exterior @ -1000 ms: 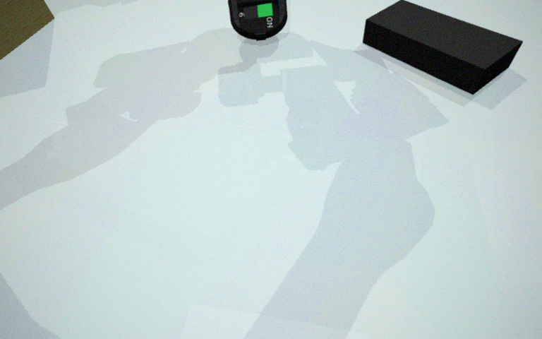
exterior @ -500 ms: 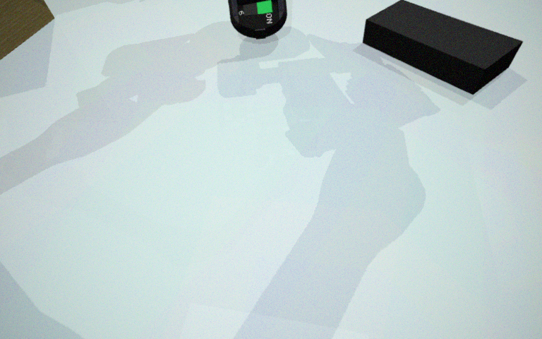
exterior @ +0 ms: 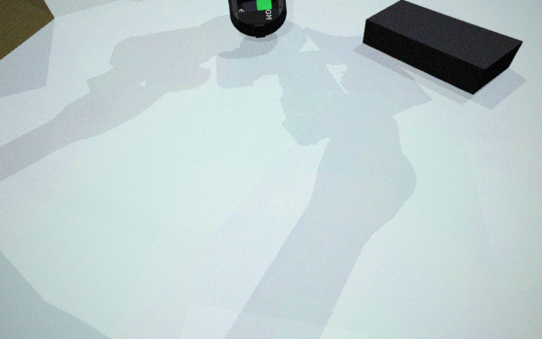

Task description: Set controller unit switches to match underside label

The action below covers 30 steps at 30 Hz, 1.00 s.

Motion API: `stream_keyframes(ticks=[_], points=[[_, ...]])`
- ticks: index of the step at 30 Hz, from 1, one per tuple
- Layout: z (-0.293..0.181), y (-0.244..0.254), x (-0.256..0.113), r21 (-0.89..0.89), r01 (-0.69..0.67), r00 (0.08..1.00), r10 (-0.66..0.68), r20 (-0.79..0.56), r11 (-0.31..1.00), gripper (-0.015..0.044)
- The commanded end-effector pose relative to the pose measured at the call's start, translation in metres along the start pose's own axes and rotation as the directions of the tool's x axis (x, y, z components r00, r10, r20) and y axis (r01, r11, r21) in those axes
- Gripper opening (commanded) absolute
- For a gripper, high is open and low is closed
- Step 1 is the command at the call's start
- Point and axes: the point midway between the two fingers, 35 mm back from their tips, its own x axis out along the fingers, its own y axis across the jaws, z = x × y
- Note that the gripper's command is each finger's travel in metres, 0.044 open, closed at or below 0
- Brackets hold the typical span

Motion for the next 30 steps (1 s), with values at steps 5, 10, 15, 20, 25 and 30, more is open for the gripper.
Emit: stream_keyframes(ticks=[5, 10, 15, 20, 25, 30], points=[[0.001, -0.002, 0.014, 0.008, 0.023, 1.000, -0.023, 0.011, 1.000, 0.0338], [-0.002, -0.002, 0.016, 0.008, 0.023, 1.000, -0.023, 0.011, 1.000, 0.0338], [-0.004, -0.002, 0.019, 0.008, 0.023, 1.000, -0.023, 0.011, 1.000, 0.0338], [-0.007, -0.003, 0.022, 0.009, 0.023, 1.000, -0.023, 0.011, 1.000, 0.0338], [-0.009, -0.003, 0.025, 0.009, 0.023, 1.000, -0.023, 0.011, 1.000, 0.0338], [-0.011, -0.003, 0.028, 0.009, 0.023, 1.000, -0.023, 0.011, 1.000, 0.0338]])
